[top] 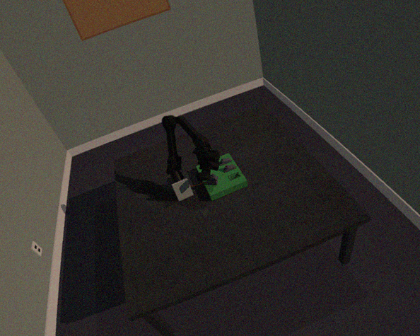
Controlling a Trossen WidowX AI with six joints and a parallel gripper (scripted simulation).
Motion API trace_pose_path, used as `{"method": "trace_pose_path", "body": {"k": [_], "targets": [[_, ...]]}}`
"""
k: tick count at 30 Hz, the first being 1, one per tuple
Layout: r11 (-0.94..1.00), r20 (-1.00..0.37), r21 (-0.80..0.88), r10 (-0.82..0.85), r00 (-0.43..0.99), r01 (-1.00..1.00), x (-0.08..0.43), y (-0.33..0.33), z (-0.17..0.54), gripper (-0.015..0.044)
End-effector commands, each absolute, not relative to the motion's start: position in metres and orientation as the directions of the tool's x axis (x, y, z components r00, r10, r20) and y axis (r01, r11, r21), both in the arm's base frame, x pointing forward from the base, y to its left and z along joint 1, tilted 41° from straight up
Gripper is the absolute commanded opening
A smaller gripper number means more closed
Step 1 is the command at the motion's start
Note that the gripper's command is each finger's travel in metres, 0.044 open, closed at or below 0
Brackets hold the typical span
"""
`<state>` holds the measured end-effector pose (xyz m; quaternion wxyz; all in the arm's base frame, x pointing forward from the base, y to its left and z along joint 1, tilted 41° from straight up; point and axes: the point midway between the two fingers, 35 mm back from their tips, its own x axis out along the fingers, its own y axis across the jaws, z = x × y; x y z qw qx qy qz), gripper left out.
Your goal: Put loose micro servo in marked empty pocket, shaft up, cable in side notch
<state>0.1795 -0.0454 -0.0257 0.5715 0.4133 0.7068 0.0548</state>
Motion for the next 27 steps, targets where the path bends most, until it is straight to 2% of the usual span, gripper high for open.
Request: {"method": "trace_pose_path", "body": {"k": [1, 3, 6, 7, 27], "targets": [[0.647, -0.760, 0.550, 0.650, -0.004, 0.528, 0.179, -0.044, -0.026, 0.0098], [0.647, -0.760, 0.550, 0.650, -0.004, 0.528, 0.179, -0.044, -0.026, 0.0085], [0.647, -0.760, 0.550, 0.650, -0.004, 0.529, 0.179, -0.048, -0.022, 0.0006], [0.647, -0.760, 0.549, 0.649, -0.004, 0.529, 0.179, -0.050, -0.020, 0.0000], [0.647, -0.760, 0.549, 0.649, -0.005, 0.529, 0.175, -0.057, 0.003, 0.0000]]}}
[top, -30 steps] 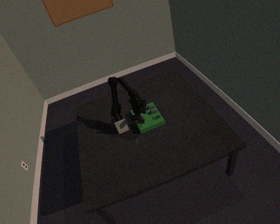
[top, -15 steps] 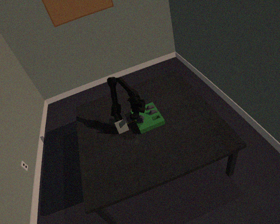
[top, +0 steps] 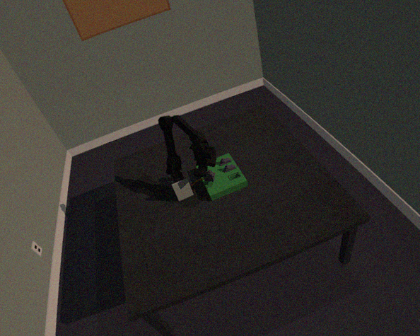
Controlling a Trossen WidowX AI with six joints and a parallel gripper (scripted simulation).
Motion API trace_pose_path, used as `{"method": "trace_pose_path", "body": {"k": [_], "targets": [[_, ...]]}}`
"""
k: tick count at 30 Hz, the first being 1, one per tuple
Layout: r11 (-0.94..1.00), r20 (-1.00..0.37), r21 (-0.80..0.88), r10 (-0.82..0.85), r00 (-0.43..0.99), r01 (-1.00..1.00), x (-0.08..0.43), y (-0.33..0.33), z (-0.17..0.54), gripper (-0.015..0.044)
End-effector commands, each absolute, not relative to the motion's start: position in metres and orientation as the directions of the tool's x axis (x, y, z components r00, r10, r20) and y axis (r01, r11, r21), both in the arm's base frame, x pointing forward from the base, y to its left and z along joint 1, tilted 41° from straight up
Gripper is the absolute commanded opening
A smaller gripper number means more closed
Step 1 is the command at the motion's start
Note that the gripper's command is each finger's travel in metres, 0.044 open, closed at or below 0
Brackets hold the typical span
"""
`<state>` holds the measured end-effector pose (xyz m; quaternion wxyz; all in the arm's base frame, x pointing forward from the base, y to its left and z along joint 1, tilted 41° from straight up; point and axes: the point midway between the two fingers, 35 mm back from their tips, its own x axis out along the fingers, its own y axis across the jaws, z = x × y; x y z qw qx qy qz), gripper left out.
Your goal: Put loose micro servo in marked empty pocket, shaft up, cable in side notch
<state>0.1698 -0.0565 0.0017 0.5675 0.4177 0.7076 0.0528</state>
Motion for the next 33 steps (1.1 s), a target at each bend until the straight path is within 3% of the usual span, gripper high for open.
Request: {"method": "trace_pose_path", "body": {"k": [1, 14, 33], "targets": [[0.647, -0.760, 0.549, 0.649, -0.005, 0.529, 0.179, -0.057, 0.003, 0.0000], [0.647, -0.760, 0.552, 0.650, -0.002, 0.527, 0.234, -0.057, 0.003, 0.0000], [0.634, -0.762, 0.538, 0.648, -0.002, 0.555, 0.234, -0.080, -0.017, 0.0000]]}}
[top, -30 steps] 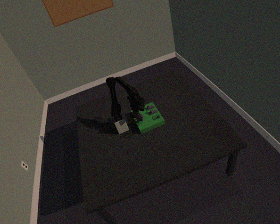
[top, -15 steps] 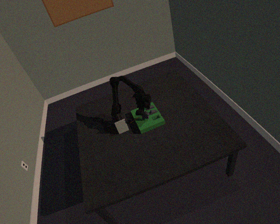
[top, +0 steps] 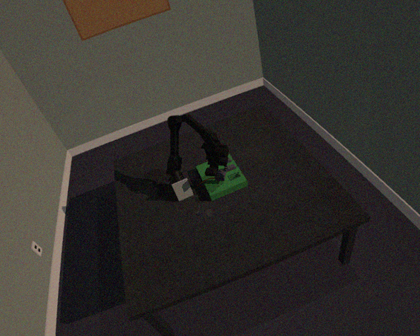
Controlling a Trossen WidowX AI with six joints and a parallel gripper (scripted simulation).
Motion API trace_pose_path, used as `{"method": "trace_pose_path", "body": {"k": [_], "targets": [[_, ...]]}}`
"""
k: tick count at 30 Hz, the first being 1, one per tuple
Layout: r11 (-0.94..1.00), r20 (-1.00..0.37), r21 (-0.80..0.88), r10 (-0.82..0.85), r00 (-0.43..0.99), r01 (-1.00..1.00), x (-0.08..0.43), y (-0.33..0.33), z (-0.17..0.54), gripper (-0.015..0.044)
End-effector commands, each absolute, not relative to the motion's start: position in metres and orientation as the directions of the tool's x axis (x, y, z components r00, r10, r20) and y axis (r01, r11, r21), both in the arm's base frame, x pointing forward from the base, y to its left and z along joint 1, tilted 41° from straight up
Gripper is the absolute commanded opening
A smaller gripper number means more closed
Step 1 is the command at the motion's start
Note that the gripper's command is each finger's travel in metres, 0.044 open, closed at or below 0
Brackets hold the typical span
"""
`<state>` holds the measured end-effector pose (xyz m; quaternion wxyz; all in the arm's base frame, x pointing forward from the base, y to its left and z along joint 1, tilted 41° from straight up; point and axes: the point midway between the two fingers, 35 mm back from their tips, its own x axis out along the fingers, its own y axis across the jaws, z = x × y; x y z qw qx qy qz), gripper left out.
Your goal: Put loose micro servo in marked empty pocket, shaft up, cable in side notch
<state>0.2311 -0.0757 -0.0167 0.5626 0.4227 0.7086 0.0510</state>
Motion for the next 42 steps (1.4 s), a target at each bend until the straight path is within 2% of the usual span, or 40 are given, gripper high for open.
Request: {"method": "trace_pose_path", "body": {"k": [1, 12, 22, 32, 42], "targets": [[0.624, -0.762, 0.530, 0.648, -0.002, 0.574, 0.2343, -0.0802, -0.0168, 0.0000], [0.424, -0.762, 0.359, 0.648, -0.002, 0.832, 0.2343, -0.0802, -0.0168, 0.0000], [0.184, -0.762, 0.155, 0.648, -0.002, 0.971, 0.2343, -0.0802, -0.0168, 0.0000], [-0.077, -0.762, -0.067, 0.648, -0.002, 0.995, 0.2343, -0.0802, -0.0168, 0.0000], [-0.329, -0.762, -0.282, 0.648, -0.002, 0.901, 0.2343, -0.0802, -0.0169, 0.0000]]}}
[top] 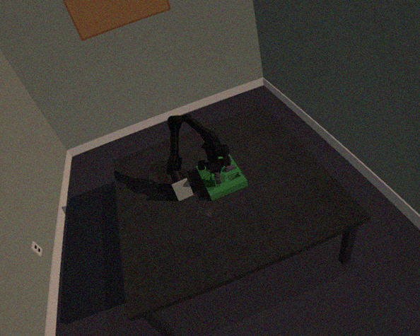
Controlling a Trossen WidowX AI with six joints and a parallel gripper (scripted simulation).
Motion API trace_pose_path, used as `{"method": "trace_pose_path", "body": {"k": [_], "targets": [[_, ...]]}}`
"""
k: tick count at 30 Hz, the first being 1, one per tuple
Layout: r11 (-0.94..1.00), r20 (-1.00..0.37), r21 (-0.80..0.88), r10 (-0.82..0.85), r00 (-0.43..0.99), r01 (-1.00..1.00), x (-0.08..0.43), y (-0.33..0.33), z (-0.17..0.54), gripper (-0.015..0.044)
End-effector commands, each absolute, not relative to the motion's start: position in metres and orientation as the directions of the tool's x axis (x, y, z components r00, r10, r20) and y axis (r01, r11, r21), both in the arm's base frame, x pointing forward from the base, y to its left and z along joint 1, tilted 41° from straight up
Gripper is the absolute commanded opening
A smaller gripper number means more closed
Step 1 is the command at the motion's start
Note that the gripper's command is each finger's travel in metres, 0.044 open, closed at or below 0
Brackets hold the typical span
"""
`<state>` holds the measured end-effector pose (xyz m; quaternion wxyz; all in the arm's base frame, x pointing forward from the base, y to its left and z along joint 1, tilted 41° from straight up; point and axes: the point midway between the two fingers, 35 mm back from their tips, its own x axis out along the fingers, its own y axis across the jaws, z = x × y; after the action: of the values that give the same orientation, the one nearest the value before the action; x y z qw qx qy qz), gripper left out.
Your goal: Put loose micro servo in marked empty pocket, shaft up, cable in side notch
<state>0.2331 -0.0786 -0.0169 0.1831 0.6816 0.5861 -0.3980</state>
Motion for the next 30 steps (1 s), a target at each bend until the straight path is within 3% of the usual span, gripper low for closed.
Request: {"method": "trace_pose_path", "body": {"k": [1, 16, 30], "targets": [[-0.352, -0.762, -0.302, 0.648, -0.002, 0.886, 0.2343, -0.0802, -0.0169, 0.0000], [-0.640, -0.761, -0.546, 0.648, -0.002, 0.540, 0.2343, -0.0802, -0.0169, 0.0000], [-0.758, -0.761, -0.646, 0.648, -0.002, 0.086, 0.2342, -0.0802, -0.0169, 0.0000]]}}
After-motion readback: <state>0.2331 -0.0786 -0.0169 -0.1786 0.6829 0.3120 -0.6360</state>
